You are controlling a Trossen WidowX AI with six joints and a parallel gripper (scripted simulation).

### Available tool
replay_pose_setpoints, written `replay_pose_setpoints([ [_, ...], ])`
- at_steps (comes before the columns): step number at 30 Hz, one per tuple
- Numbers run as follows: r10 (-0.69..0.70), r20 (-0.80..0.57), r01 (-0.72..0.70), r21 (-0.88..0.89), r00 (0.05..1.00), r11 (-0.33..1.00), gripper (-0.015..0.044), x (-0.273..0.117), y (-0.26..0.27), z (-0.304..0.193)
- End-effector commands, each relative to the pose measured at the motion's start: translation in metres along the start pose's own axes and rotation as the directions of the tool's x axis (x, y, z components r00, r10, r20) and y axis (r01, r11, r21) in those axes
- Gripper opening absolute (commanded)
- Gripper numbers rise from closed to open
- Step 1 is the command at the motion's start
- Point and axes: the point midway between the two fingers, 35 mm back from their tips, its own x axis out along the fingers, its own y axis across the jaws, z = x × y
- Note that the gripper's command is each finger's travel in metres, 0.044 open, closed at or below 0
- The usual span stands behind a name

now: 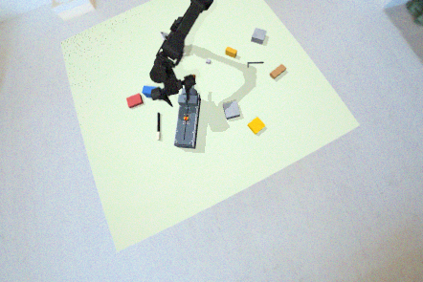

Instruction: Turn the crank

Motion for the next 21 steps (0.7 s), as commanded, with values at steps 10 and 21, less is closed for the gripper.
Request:
replay_pose_setpoints([
  [10, 0.000, 0.000, 0.000, 0.000, 1.000, 1.000, 0.0046, 0.0000, 0.0000, 0.0000],
  [21, 0.000, 0.000, 0.000, 0.000, 1.000, 1.000, 0.0000, 0.0000, 0.0000, 0.0000],
])
